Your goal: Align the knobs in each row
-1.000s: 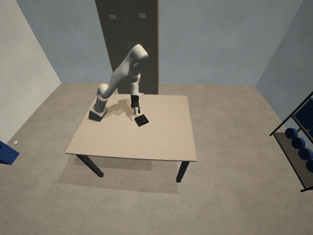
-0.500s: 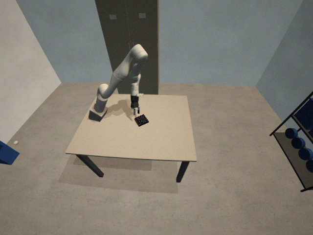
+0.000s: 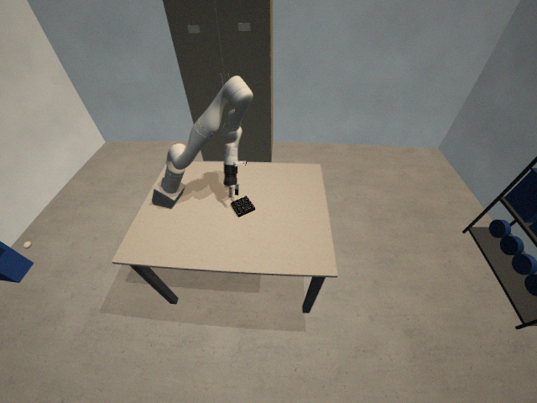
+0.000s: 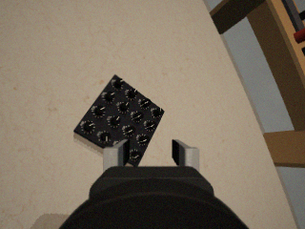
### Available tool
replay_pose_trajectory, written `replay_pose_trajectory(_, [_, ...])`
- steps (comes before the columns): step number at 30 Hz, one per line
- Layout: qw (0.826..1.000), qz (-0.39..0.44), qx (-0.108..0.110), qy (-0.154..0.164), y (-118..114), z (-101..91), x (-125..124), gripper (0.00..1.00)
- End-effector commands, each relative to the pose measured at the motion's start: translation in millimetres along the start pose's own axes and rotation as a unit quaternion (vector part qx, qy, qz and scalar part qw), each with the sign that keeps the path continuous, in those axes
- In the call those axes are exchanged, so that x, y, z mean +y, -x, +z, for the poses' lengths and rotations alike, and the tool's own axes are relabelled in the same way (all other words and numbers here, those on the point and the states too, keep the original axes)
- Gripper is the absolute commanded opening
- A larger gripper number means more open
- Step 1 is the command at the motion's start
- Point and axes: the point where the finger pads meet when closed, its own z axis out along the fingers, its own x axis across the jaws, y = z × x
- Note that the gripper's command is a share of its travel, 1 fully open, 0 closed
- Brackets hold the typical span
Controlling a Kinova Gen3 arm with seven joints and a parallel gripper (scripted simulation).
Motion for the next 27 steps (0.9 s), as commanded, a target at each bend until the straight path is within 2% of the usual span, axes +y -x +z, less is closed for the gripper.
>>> replay_pose_trajectory(1, [1.000, -0.009, -0.002, 0.005, -0.9, 1.1, 0.5, 1.00])
replay_pose_trajectory(27, [0.998, -0.057, -0.010, 0.026, -0.6, 5.1, 5.9, 1.00])
